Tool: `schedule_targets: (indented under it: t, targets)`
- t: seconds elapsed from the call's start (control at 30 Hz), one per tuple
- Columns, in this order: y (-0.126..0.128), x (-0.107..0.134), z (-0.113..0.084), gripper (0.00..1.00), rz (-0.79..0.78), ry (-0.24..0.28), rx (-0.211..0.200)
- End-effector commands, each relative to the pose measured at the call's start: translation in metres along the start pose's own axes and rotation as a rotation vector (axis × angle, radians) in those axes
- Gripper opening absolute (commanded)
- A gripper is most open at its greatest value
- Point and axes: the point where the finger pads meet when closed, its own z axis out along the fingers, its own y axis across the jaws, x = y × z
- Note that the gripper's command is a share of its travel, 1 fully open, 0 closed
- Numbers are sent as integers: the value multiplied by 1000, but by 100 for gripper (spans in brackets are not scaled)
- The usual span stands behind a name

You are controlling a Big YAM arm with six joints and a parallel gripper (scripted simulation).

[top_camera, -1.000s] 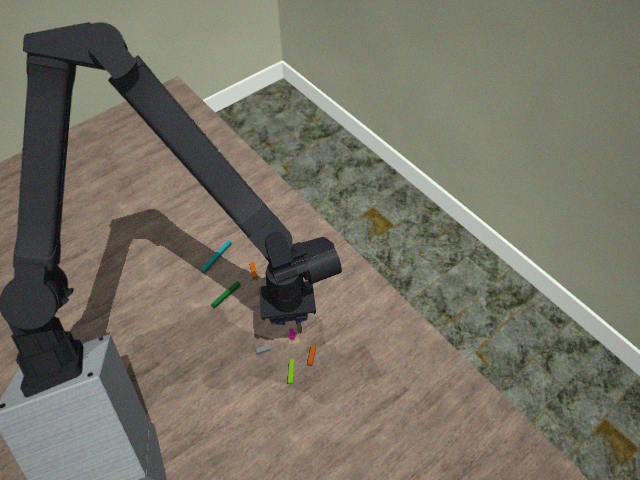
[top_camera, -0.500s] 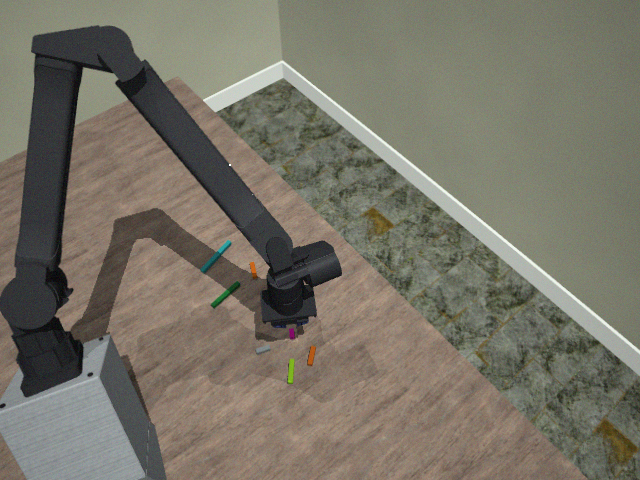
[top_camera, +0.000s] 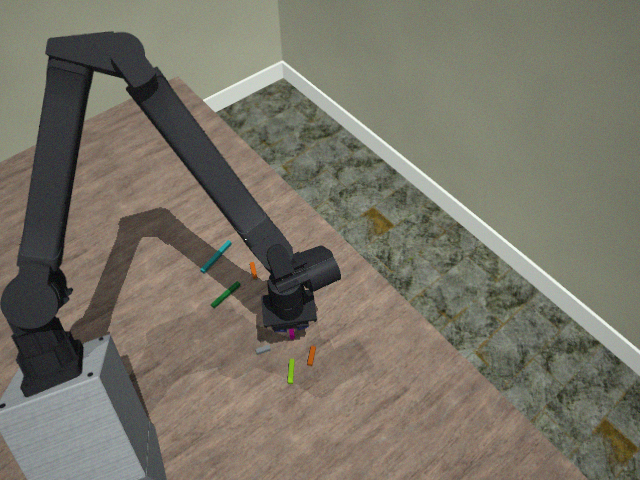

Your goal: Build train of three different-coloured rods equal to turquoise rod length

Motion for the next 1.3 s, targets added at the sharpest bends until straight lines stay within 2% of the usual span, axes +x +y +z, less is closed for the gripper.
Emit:
schedule_targets:
  t: [0.0,0.5,1.27]
  targets:
    - [-4,-6,10,23,-1,-1,2]
    - [-3,-6,22,23,2,0,-2]
    - [-2,-6,21,23,4,1,-3]
